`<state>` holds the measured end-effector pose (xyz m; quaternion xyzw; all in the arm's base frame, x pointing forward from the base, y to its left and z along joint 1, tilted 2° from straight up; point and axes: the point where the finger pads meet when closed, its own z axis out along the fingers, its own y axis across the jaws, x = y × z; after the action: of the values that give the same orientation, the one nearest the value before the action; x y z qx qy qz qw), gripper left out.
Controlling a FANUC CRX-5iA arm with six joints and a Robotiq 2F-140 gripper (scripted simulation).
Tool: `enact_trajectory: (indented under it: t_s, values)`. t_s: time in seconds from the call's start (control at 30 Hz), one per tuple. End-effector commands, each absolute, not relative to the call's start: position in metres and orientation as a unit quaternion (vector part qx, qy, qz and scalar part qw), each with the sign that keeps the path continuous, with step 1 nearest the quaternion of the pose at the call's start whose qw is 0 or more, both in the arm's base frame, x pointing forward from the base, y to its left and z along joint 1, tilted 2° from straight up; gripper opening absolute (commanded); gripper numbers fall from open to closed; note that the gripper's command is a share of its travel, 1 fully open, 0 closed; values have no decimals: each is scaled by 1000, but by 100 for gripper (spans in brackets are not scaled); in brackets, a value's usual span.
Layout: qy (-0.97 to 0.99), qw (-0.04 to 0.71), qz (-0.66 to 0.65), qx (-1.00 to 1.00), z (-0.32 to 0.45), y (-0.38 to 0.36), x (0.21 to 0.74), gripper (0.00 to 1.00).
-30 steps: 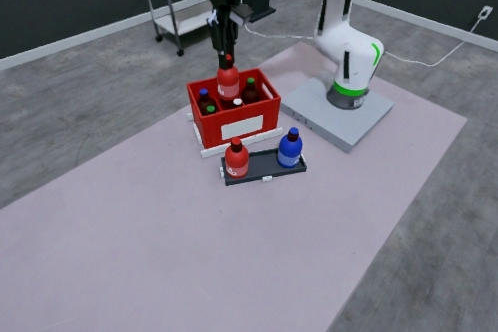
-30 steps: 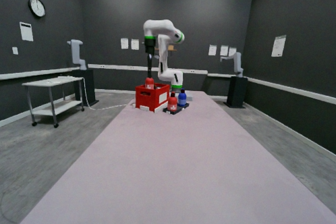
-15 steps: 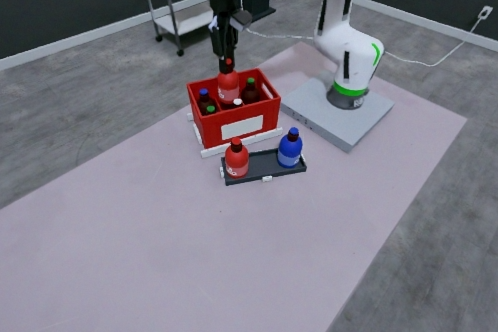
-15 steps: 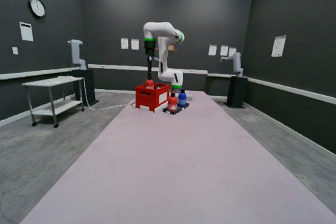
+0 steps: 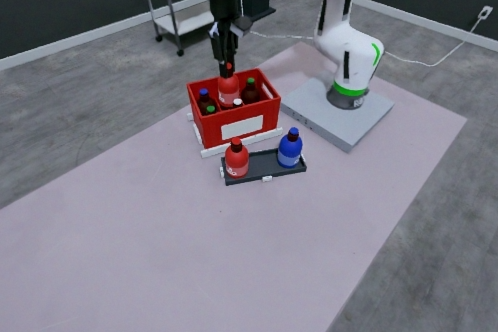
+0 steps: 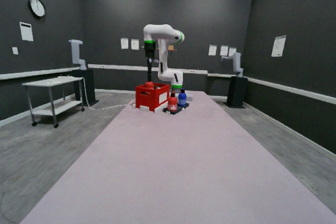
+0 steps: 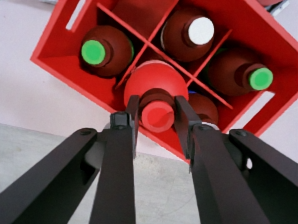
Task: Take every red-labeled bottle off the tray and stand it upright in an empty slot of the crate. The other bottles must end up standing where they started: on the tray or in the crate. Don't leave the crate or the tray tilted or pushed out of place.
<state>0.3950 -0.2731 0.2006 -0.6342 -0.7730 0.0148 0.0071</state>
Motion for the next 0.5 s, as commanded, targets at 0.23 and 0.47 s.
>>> enact_trajectory:
  t_s: [0.23,0.47]
  values:
    - [-773,6,15,-634,192,-274,395,10]
    - [-773,6,15,-634,184,-274,395,10]
